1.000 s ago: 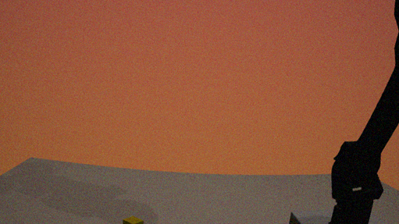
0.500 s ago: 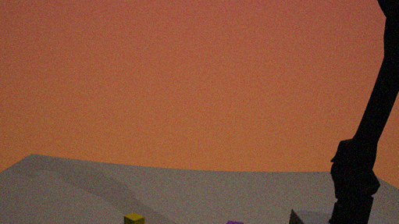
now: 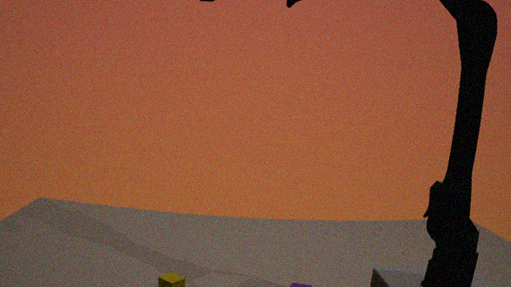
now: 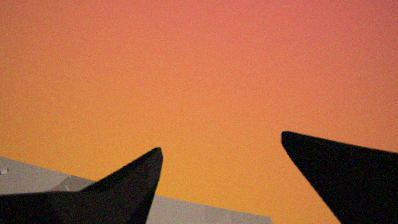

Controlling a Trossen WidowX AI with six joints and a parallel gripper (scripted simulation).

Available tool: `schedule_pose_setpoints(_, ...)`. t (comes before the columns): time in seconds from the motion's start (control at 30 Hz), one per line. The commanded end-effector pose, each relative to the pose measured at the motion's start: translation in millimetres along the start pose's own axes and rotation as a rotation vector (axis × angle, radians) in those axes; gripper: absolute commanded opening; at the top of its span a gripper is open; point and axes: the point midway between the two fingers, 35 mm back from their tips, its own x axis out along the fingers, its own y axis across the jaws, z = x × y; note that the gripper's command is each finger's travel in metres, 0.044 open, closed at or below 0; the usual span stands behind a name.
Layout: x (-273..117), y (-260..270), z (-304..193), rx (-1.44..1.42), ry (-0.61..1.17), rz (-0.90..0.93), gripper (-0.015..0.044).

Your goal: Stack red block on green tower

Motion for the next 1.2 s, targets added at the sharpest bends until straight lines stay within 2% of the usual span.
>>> schedule_pose_setpoints(0.0,22.3,24.8,-20.0,0.171,0.069,0.046,0.044)
schedule_pose_setpoints(0.3,52.7,74.6,-57.9,0.461,0.236,0.109,0.044)
schedule_pose_setpoints(0.63,77.0,195.4,-128.8,0.976,0.705,0.114,0.044)
schedule_pose_setpoints(0.9,58.5,288.3,-177.9,1.222,1.13,-0.071,0.044)
schedule_pose_setpoints(1.17,12.3,363.5,-214.3,1.273,1.482,-0.424,0.044)
